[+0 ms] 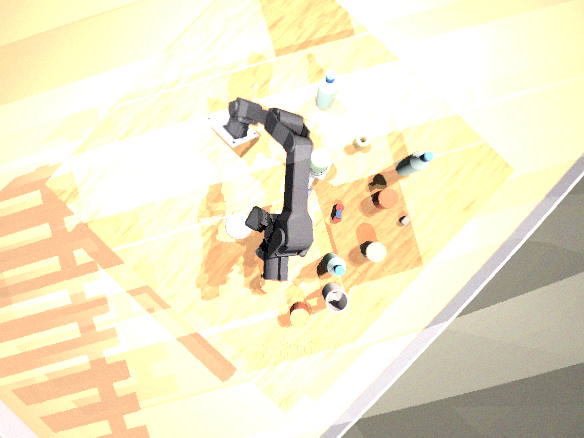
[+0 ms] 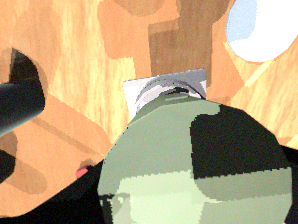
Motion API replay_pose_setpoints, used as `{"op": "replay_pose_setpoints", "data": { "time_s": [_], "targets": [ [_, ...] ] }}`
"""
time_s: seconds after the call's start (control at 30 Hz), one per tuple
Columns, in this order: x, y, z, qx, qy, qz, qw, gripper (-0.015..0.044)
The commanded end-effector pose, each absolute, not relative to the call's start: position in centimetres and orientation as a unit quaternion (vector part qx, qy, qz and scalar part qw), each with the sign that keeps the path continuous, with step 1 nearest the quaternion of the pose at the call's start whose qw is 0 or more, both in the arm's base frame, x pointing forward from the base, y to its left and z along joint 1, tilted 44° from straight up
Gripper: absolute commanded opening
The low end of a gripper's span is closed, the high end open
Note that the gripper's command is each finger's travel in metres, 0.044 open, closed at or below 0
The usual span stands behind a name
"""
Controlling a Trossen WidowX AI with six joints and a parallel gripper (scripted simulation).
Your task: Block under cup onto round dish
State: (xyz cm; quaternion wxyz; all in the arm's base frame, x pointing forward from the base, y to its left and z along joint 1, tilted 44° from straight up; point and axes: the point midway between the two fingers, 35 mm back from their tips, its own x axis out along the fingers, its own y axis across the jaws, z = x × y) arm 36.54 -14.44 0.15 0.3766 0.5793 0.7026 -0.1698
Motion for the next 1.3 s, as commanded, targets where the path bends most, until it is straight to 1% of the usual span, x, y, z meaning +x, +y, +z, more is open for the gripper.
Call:
{"op": "replay_pose_setpoints", "data": {
  "time_s": [0.0, 0.23, 0.43, 0.83, 1.03, 1.27],
  "targets": [
    [35.1, -16.1, -1.5, 0.58, 0.7, -0.174, 0.379, 0.0],
    [30.1, -19.7, -6.6, 0.578, 0.697, -0.182, 0.384, 0.0],
    [25.3, -21.5, -10.5, 0.576, 0.696, -0.185, 0.385, 0.0],
    [15.2, -21.7, -16.8, 0.577, 0.7, -0.18, 0.381, 0.0],
    [14.6, -21.3, -17.4, 0.577, 0.7, -0.18, 0.38, 0.0],
    [14.5, -19.1, -19.8, 0.577, 0.7, -0.179, 0.38, 0.0]
  ]
}}
